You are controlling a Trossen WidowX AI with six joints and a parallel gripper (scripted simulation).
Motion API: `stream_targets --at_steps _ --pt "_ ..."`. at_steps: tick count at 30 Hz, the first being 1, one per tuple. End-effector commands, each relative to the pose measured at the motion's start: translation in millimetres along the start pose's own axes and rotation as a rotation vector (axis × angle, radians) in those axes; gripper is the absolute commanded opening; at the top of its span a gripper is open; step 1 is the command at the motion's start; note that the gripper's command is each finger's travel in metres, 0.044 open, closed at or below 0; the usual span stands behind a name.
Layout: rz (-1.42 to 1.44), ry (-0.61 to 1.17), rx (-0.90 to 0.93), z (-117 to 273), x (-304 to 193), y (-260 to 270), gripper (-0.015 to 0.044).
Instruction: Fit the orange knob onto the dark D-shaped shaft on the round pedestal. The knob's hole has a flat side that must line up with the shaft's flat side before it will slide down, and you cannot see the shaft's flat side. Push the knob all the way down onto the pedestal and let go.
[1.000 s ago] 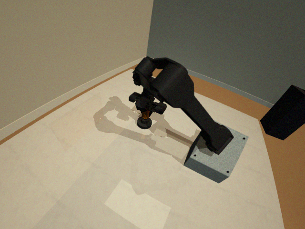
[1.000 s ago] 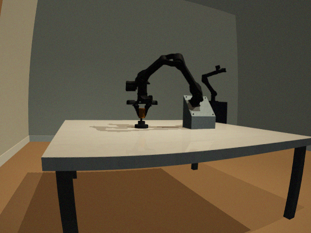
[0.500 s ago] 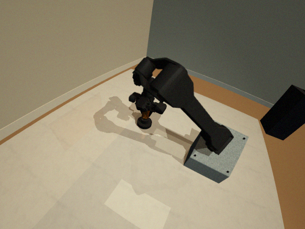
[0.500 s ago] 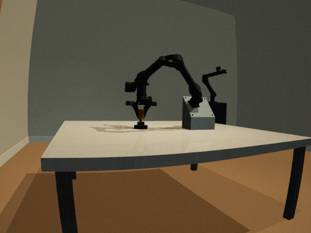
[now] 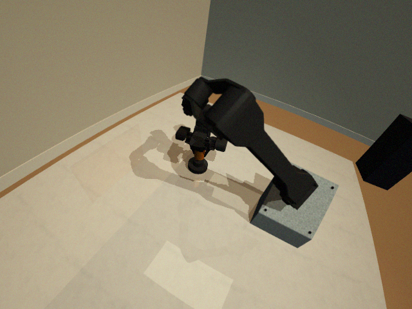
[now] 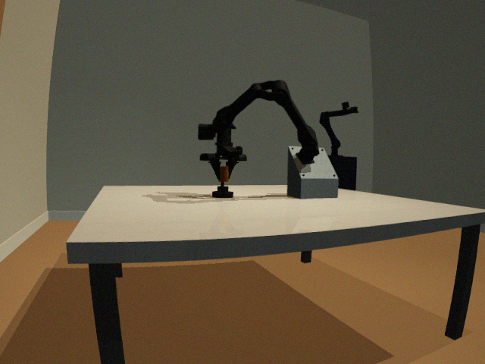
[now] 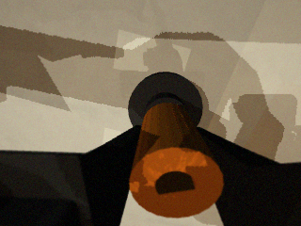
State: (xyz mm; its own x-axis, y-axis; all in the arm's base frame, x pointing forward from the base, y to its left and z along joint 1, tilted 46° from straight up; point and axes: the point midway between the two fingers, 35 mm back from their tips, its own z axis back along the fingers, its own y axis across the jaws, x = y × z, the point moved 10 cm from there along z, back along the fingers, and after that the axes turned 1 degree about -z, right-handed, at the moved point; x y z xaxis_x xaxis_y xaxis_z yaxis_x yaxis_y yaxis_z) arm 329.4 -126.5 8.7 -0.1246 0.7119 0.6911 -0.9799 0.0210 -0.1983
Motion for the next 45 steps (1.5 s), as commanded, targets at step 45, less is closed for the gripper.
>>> stream_targets --at_steps 45 --pt "0.223 0.000 -0.006 -1.9 -2.1 -1.3 0.0000"
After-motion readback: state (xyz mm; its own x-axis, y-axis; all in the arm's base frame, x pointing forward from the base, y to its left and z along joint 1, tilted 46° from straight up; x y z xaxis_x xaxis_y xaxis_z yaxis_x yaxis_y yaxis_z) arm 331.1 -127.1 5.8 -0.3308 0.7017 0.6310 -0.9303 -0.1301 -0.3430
